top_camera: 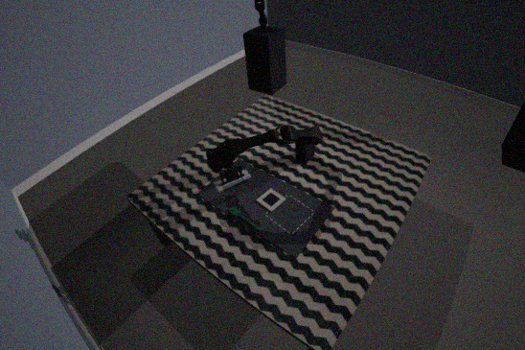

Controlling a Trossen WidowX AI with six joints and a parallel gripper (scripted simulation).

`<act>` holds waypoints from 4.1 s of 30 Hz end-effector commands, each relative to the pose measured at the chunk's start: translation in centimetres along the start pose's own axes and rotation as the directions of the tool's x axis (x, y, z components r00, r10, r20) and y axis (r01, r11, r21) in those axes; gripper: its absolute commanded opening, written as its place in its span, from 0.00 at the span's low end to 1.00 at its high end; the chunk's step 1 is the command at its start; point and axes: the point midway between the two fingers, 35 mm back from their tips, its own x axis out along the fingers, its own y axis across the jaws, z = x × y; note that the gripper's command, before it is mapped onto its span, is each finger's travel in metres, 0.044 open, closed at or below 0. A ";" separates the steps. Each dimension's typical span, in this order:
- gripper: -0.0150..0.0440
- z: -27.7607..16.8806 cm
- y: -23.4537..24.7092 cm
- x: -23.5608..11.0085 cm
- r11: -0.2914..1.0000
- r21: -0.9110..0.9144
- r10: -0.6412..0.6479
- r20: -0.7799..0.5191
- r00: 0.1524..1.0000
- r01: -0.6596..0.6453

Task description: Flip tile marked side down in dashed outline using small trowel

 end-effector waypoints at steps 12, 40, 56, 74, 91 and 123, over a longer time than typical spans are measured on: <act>0.71 -5.2 -5.1 2.0 0.948 0.018 0.316 -0.167 0.934 -0.318; 0.71 -5.6 -3.7 6.0 0.947 0.018 0.318 -0.167 0.933 -0.320; 0.47 -5.7 -3.7 6.2 0.947 0.018 0.319 -0.167 0.933 -0.320; 0.47 -5.7 -3.7 6.2 0.942 -0.056 0.319 -0.167 0.933 -0.332; 0.47 -5.7 -3.7 6.2 0.769 -0.529 0.319 -0.167 0.933 -0.358; 0.71 -5.7 -3.6 6.2 0.309 -0.912 0.319 -0.168 0.933 -0.269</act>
